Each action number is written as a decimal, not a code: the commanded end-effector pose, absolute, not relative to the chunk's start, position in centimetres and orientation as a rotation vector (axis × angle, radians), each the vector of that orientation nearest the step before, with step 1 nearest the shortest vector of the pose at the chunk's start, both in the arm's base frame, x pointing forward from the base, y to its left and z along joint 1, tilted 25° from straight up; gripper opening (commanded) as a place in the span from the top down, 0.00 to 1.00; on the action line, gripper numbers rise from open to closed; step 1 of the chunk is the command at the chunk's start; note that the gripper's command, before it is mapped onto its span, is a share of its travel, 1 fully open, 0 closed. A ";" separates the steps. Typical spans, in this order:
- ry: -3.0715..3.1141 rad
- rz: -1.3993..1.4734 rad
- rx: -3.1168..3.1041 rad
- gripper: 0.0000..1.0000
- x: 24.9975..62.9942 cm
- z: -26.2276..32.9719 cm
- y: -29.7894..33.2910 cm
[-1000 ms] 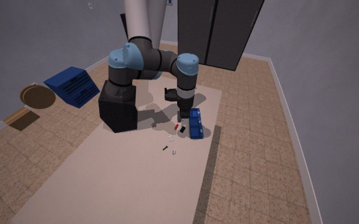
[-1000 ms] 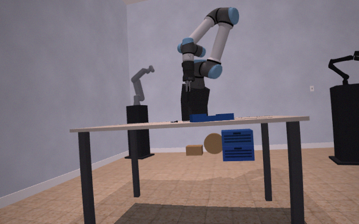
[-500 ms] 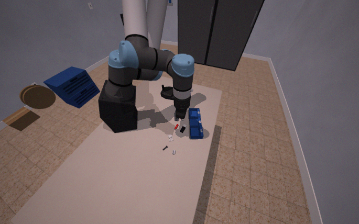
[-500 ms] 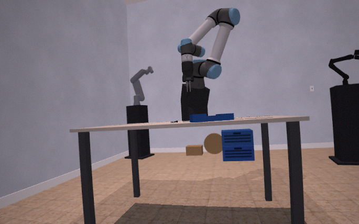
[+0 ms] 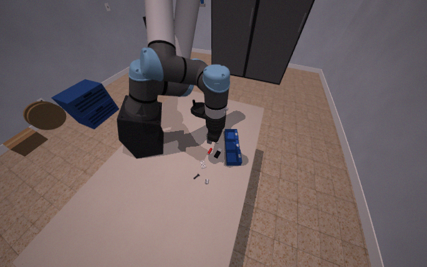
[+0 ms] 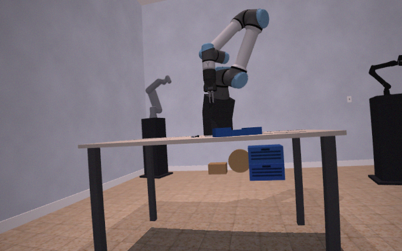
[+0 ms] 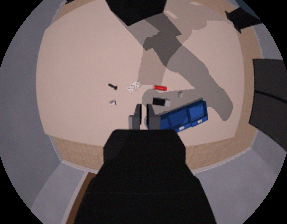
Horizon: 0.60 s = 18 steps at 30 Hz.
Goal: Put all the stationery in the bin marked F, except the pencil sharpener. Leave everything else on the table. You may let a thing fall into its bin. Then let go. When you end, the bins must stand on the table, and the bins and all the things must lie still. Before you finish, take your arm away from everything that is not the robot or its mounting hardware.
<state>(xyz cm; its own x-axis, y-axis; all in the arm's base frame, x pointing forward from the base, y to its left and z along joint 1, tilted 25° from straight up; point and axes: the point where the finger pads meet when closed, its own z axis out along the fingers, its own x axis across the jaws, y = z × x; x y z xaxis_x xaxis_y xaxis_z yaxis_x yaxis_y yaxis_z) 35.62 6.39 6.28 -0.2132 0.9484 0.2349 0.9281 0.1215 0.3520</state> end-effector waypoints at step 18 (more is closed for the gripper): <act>1.905 0.734 2.509 0.69 45.2 2.9 14.2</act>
